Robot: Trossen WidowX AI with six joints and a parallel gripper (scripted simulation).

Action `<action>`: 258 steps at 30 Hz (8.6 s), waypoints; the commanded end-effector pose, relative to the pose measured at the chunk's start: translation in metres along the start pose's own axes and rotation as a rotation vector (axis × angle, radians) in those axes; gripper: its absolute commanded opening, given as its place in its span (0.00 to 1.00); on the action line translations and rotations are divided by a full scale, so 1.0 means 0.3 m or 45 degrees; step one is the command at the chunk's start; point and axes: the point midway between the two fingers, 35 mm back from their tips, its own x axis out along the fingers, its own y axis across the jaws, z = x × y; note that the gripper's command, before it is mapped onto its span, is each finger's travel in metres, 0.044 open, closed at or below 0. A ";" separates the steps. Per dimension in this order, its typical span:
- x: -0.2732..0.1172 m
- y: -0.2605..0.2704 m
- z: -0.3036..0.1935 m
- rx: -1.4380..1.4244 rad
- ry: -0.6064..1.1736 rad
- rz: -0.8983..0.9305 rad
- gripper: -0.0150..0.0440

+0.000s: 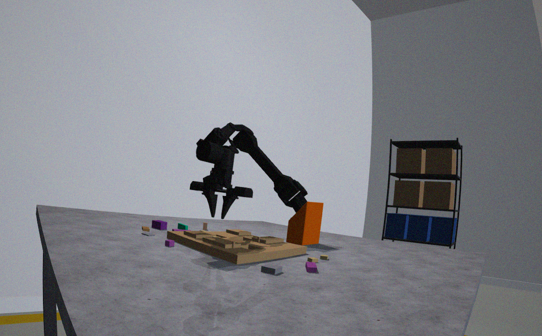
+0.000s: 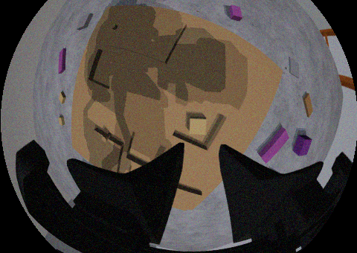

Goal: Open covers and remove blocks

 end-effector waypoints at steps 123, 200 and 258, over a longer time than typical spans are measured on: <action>0.143 -0.005 -0.003 0.000 0.001 0.008 0.39; -0.112 -0.245 -0.384 -0.009 0.000 0.022 0.39; 0.074 -0.299 -0.610 -0.006 0.010 0.013 0.39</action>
